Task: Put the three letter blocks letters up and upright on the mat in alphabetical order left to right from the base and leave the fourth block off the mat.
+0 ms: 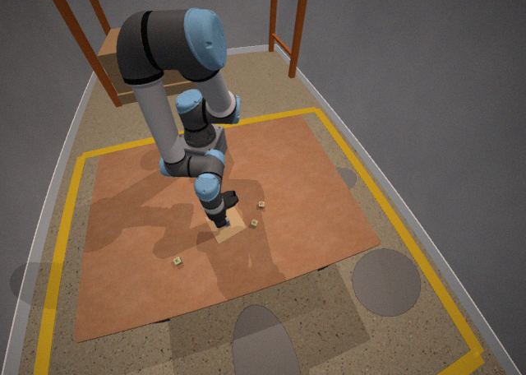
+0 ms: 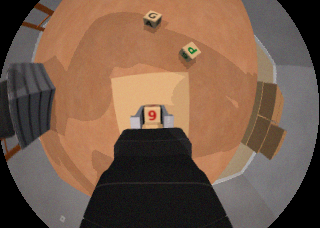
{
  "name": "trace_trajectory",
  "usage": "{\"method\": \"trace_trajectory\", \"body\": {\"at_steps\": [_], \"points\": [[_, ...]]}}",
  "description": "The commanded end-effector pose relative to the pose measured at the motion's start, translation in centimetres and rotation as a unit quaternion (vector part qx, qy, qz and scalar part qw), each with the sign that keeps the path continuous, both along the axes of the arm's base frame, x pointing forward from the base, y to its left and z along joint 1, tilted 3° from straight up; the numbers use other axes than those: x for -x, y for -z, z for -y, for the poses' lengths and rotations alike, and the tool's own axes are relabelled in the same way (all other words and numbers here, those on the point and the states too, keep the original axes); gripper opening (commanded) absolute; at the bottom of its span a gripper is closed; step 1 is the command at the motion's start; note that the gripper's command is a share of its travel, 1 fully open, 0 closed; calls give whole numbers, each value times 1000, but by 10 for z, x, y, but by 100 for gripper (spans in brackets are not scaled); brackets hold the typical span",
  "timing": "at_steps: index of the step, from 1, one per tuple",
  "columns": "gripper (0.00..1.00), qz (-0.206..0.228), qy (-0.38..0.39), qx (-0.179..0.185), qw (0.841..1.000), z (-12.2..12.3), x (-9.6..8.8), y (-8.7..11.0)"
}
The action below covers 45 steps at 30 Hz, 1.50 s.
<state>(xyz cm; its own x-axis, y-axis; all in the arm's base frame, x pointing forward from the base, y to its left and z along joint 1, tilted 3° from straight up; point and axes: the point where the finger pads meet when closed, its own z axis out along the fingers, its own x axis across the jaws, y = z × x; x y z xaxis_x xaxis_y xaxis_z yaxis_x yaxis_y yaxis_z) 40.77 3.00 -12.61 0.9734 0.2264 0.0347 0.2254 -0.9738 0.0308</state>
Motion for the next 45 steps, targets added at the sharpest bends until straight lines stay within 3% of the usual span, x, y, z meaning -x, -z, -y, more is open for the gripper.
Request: {"method": "trace_trajectory", "body": {"at_steps": [1,12,27,38,45], "points": [[49,1,0,0,1000,0,0,-1],[49,1,0,0,1000,0,0,-13],[49,1,0,0,1000,-1,2,-69],[49,1,0,0,1000,-2,4,-95],[49,1,0,0,1000,-2,4,-100]]}}
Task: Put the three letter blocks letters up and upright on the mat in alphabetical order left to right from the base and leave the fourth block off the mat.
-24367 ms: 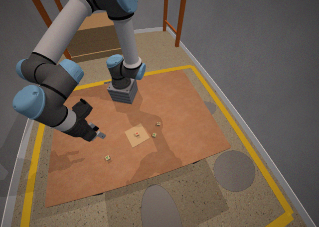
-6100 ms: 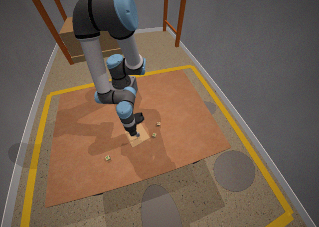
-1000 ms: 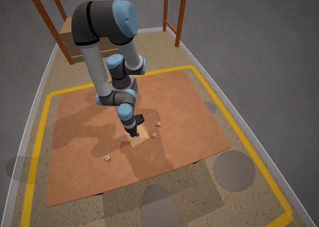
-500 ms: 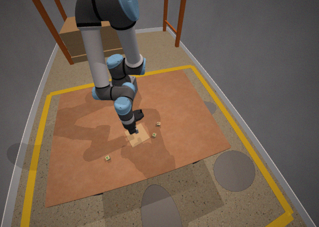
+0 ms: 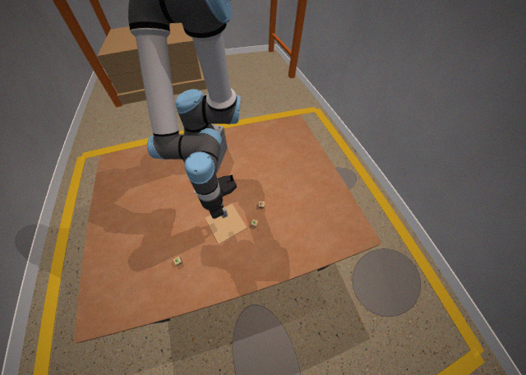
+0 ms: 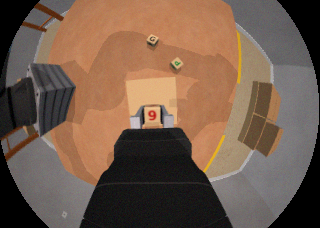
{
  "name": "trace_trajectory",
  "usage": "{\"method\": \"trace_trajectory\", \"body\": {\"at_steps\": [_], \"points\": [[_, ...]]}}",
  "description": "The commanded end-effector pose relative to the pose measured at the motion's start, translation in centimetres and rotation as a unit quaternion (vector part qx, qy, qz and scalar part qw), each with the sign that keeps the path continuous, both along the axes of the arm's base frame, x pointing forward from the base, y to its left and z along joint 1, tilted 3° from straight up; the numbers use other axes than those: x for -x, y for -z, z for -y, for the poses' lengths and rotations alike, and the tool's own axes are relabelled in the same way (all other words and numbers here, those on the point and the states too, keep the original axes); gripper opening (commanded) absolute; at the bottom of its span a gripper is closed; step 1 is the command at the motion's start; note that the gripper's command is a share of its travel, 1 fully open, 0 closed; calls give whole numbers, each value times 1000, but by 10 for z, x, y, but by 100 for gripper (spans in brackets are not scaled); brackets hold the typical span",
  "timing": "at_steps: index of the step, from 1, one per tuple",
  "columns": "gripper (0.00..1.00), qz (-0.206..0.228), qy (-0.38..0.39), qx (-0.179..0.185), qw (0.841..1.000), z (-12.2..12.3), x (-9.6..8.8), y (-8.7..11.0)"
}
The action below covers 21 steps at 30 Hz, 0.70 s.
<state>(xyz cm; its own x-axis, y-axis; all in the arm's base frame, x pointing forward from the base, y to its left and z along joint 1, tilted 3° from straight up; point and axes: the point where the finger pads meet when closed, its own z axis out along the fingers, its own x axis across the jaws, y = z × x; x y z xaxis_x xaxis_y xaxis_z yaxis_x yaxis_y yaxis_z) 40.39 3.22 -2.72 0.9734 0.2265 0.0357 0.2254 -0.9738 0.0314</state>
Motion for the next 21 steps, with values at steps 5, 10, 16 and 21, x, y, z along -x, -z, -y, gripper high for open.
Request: {"method": "trace_trajectory", "body": {"at_steps": [5,10,16,21], "points": [[49,0,0,0,1000,0,0,-1],[49,0,0,0,1000,0,0,-1],[49,1,28,-1,1000,33,-5,-1],[49,1,58,-2,998,69,-8,-1]]}}
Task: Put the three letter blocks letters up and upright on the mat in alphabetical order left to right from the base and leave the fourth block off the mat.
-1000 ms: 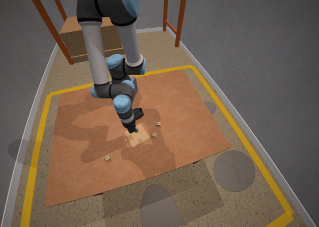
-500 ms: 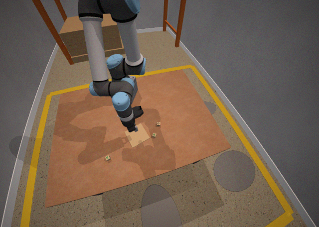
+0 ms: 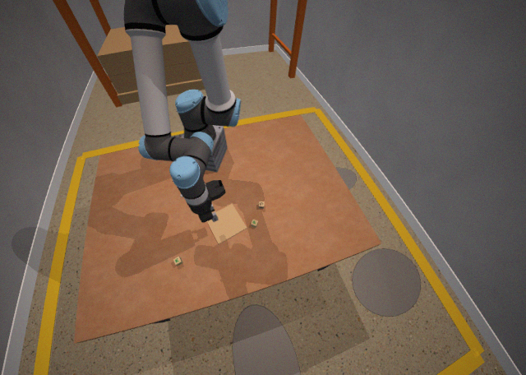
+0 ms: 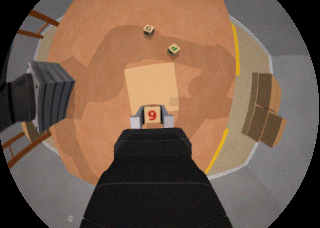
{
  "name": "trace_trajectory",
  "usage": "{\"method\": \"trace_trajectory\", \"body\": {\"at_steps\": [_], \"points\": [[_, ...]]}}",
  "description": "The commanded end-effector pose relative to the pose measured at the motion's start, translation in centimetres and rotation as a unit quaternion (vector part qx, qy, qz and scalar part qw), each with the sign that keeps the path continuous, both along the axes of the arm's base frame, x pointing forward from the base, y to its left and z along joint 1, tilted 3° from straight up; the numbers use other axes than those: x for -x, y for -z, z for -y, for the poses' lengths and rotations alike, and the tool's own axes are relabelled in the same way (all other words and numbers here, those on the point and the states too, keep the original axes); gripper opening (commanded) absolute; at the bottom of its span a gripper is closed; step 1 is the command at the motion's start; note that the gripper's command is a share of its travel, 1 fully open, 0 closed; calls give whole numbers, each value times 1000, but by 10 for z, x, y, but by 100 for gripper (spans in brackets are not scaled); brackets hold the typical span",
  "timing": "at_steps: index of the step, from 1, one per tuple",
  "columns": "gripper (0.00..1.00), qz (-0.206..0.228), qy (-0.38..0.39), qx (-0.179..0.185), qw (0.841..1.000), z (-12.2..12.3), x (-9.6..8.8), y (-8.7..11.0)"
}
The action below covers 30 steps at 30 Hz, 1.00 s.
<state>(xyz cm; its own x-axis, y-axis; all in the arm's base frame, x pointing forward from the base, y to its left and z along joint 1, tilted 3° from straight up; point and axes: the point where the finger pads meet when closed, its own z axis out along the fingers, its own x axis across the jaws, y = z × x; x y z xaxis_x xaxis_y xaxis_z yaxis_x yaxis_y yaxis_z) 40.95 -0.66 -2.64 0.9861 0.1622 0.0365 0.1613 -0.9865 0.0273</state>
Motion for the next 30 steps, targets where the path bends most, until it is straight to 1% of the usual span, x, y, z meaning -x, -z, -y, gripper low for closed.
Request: {"method": "trace_trajectory", "body": {"at_steps": [1,4,7,23,30], "points": [[49,1,35,-1,999,43,-3,0],[49,2,60,-2,998,74,-2,0],[49,2,71,-2,997,88,0,0],[49,2,72,-2,997,89,0,0],[49,2,72,-2,997,89,-1,8]]}}
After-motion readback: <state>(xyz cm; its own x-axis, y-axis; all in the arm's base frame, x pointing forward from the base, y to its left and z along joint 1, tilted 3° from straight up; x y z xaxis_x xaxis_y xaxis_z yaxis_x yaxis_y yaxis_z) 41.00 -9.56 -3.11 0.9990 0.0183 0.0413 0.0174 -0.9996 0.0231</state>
